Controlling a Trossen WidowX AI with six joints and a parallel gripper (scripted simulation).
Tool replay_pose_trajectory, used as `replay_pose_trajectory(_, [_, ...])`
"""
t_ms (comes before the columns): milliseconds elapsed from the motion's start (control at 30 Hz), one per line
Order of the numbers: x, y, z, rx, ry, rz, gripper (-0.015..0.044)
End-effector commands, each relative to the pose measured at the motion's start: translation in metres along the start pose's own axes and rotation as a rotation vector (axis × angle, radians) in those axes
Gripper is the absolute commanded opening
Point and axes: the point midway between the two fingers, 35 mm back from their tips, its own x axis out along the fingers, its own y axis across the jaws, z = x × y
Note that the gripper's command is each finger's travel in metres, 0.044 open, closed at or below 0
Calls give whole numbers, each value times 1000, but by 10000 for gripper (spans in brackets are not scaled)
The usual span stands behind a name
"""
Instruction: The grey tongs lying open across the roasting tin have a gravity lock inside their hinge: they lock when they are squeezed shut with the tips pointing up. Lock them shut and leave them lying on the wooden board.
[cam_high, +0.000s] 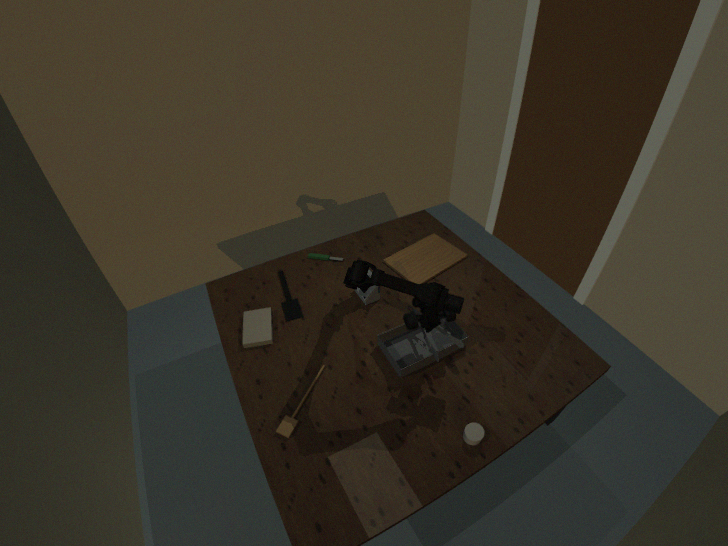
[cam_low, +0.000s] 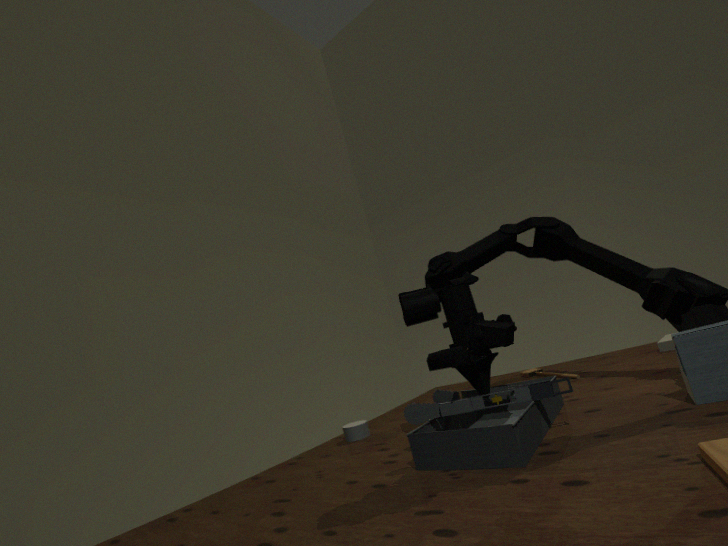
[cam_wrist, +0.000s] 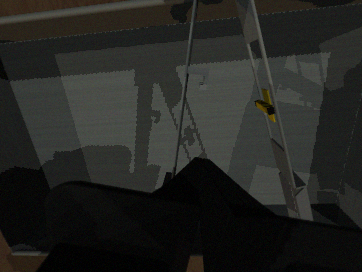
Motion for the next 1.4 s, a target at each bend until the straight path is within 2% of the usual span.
replay_pose_trajectory(0, [0, 0, 0, -1, 0, 0, -150])
replay_pose_trajectory(100, [0, 0, 0, -1, 0, 0, -150])
replay_pose_trajectory(233, [-21, -2, -2, -22, 9, -6, -45])
replay_pose_trajectory(467, [-99, -1, 1, -100, 42, -28, 139])
replay_pose_trajectory(533, [-101, -1, 1, -102, 43, -28, 191])
replay_pose_trajectory(567, [-83, -3, -1, -89, 42, -23, 217])
replay_pose_trajectory(833, [-91, -3, 0, -89, 56, -37, 427])
replay_pose_trajectory(1067, [-57, -12, 8, -279, 0, -9, 440])
replay_pose_trajectory(1367, [-57, -12, 9, -279, 0, -9, 440])
